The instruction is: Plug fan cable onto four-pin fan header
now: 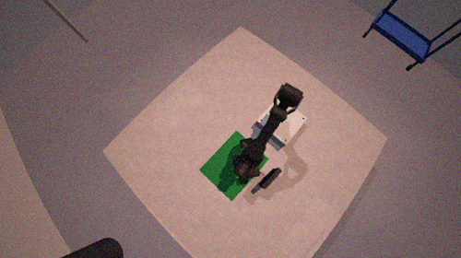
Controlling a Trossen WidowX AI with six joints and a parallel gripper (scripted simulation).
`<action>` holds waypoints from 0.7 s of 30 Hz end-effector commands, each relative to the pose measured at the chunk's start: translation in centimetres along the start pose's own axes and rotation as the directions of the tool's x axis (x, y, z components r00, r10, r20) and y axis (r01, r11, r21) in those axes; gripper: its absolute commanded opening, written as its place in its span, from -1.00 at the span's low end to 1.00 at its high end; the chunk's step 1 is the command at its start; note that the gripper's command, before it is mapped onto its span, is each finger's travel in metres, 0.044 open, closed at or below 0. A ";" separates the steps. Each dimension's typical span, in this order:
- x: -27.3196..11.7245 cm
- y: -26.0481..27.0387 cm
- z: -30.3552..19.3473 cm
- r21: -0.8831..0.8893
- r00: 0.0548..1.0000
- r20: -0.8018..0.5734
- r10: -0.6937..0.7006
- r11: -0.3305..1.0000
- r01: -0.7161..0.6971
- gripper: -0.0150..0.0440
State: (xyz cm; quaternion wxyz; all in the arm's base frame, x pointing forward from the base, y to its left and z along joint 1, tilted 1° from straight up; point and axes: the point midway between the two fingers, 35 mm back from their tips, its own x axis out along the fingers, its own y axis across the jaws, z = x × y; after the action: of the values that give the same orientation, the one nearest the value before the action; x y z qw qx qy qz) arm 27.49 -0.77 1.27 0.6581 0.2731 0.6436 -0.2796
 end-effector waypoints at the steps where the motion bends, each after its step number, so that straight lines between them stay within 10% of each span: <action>1: 0.1 -0.1 -0.1 -0.005 1.000 0.000 -0.002 1.000 0.002 -0.49; 21: 0.3 -0.2 -0.2 -0.002 1.000 -0.001 -0.002 1.000 0.002 -0.49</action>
State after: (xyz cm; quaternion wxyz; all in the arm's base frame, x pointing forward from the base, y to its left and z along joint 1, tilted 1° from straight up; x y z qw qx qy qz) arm 27.23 -0.73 1.11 0.6580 0.2726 0.6440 -0.2792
